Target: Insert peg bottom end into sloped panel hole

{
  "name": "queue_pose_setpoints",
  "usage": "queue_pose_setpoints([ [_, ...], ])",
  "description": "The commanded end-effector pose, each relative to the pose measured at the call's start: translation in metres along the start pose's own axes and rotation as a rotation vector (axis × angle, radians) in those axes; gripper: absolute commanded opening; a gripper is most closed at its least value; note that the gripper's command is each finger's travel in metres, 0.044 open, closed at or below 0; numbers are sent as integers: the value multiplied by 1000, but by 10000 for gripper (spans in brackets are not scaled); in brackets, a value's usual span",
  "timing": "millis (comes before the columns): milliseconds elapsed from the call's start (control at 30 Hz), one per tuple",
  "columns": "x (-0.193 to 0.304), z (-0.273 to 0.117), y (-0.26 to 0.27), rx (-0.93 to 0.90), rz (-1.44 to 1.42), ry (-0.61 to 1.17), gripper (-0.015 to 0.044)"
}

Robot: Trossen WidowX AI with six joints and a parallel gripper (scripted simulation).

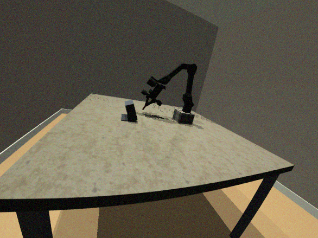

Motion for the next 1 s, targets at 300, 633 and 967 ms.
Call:
queue_pose_setpoints([
  [300,14,2,3,-65,-163,-22,0],
  [633,25,3,5,-117,-287,-40,0],
  [967,36,3,7,-168,-408,-61,0],
])
Point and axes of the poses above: the point midway between the two fingers, 35 mm back from their tips, its own z axis out along the fingers, its own y axis across the jaws, x = y × z, the point moved 1 cm from there along -z, back along the fingers, and after that the axes turned 14 degrees about -z, right-handed, at the moved point
